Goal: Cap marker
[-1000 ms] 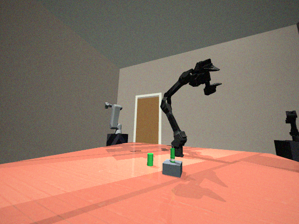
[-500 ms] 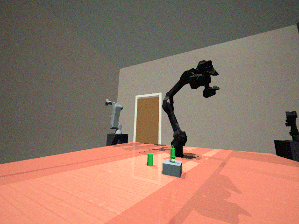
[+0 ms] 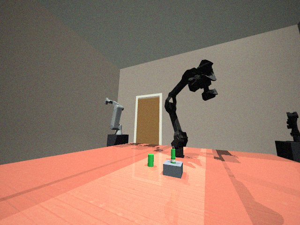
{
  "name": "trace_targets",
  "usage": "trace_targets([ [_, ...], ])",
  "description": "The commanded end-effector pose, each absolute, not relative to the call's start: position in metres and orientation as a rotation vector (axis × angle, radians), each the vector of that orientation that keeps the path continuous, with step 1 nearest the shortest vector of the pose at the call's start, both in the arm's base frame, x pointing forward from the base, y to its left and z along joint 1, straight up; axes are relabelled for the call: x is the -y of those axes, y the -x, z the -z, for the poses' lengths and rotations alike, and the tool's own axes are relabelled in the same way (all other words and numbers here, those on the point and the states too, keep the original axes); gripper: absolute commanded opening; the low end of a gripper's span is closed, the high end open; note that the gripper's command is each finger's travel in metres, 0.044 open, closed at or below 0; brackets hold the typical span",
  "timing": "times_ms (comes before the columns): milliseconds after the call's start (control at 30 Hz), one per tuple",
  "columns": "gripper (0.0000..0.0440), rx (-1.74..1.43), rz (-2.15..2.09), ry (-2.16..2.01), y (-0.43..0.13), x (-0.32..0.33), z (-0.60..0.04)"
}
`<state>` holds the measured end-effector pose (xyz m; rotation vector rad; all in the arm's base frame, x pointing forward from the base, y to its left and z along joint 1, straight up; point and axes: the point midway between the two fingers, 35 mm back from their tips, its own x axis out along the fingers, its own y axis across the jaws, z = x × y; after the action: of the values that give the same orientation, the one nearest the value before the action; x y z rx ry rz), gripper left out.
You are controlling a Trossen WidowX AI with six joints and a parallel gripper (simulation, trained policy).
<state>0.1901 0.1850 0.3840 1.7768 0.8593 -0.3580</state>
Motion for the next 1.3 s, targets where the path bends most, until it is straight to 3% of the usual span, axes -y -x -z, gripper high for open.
trace_targets([
  [0, 0.0329, -0.862, 0.395, -1.775, -0.194, -0.182, -0.379],
  [1267, 0.0330, -0.835, 0.816, -1.754, -0.238, -0.132, -0.326],
])
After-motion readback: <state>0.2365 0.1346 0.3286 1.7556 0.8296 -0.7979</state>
